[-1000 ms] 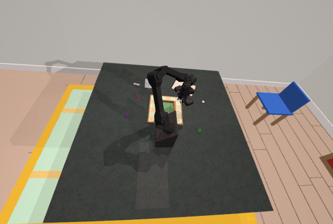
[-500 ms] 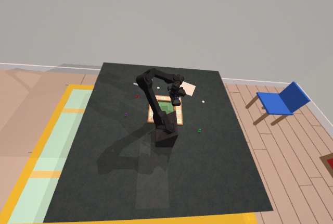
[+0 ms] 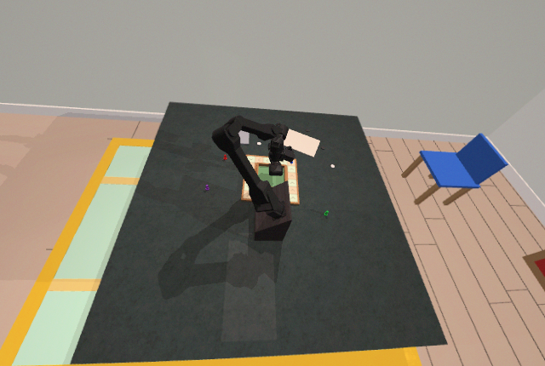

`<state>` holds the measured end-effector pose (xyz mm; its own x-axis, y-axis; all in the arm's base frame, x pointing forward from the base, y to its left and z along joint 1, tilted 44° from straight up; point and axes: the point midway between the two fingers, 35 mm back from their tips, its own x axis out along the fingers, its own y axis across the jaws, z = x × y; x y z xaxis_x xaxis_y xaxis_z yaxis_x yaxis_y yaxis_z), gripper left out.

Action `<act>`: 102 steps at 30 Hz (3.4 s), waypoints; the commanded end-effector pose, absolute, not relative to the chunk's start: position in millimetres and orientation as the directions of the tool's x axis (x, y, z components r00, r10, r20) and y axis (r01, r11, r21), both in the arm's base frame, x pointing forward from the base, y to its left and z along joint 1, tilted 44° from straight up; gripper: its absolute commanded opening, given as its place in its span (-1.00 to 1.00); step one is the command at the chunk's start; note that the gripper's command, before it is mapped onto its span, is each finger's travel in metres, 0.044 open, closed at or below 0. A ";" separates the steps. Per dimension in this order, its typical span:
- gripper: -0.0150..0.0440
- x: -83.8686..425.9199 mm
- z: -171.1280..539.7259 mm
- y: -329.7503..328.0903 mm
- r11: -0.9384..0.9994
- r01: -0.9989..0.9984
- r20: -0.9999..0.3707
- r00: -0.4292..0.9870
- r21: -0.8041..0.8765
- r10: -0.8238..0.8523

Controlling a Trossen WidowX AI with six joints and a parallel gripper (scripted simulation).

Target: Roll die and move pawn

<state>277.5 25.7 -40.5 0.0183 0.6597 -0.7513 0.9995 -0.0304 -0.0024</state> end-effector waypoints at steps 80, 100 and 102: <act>1.00 275.9 -26.5 12.6 -0.037 0.999 -0.774 0.006 -0.022 0.633; 0.19 371.0 -107.2 -47.3 0.731 -0.074 -0.731 0.038 0.678 0.681; 0.19 377.3 -118.0 -52.8 0.718 -0.202 -0.727 0.041 0.666 0.686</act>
<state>340.9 -24.8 -73.6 0.0184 0.6599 -0.7512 0.5049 0.6423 0.5766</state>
